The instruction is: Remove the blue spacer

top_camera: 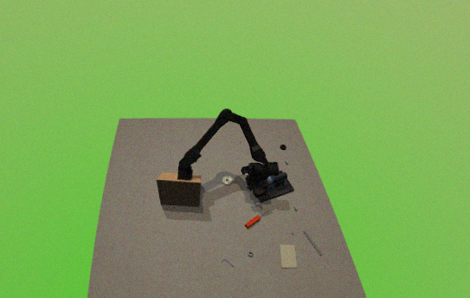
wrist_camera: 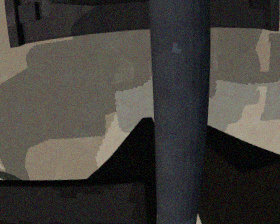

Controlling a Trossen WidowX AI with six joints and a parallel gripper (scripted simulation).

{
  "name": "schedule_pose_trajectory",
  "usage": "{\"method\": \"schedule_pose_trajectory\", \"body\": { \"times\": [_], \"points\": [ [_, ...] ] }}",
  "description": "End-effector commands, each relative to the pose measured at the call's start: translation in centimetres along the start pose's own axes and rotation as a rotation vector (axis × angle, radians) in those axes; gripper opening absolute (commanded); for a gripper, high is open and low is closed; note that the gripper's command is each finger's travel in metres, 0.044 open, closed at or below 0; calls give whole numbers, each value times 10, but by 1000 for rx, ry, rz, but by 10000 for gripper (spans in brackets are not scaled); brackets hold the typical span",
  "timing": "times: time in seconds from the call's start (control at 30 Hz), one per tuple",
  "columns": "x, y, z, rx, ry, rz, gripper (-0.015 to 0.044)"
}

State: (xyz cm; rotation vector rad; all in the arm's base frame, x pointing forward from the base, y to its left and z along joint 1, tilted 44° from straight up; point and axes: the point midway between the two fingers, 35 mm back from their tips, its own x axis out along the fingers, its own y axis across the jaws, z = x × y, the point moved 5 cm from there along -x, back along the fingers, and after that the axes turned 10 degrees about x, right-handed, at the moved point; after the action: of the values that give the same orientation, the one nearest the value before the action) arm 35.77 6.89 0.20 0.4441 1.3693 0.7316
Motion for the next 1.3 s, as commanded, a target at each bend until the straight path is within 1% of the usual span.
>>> {"method": "schedule_pose_trajectory", "body": {
  "times": [0.0, 1.27],
  "points": [
    [0, 0, 0, -4, 0, 0, 0],
    [0, 0, -4, -4, 0, 0, 0]
  ]
}}
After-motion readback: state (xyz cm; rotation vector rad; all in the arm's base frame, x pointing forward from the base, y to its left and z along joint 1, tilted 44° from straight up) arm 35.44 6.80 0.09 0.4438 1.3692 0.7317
